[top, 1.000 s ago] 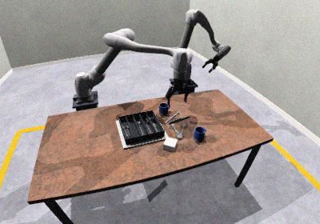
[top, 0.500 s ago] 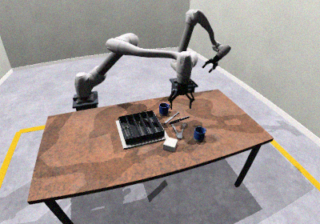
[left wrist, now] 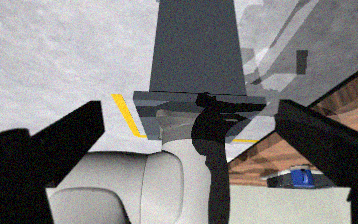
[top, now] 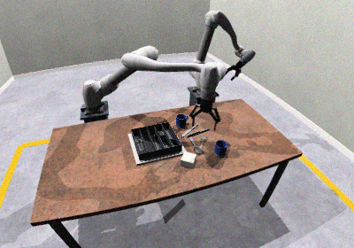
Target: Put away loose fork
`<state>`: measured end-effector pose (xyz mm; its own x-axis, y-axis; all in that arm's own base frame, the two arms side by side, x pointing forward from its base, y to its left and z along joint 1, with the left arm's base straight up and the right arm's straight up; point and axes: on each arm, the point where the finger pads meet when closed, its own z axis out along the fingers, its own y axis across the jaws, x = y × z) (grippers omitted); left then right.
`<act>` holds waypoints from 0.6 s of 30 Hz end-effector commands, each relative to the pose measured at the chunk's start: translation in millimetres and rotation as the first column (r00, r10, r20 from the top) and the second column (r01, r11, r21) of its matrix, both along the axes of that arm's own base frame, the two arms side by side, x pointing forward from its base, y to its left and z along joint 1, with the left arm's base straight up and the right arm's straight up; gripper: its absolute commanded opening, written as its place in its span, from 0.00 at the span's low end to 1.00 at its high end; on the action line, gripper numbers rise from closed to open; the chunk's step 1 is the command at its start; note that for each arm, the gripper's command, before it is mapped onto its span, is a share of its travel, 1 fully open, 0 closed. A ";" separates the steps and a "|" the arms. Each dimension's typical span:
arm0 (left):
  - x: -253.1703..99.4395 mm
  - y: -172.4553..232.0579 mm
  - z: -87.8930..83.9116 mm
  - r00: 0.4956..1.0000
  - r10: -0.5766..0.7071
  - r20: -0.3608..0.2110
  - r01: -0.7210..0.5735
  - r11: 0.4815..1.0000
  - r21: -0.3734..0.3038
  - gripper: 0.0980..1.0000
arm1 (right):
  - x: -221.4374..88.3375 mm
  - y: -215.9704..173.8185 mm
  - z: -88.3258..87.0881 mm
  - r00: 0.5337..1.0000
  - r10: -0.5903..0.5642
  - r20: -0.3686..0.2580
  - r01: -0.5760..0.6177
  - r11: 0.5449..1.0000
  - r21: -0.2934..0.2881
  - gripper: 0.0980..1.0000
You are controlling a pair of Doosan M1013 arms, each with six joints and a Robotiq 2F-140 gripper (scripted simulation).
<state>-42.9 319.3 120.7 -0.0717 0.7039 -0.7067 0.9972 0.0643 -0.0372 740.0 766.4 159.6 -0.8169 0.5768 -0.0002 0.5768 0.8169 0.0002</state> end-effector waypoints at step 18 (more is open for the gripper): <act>-0.1 0.3 0.3 1.000 0.000 0.000 0.000 1.000 0.001 1.00 | -0.8 1.1 0.0 0.991 0.134 0.001 -0.134 0.991 0.002 1.00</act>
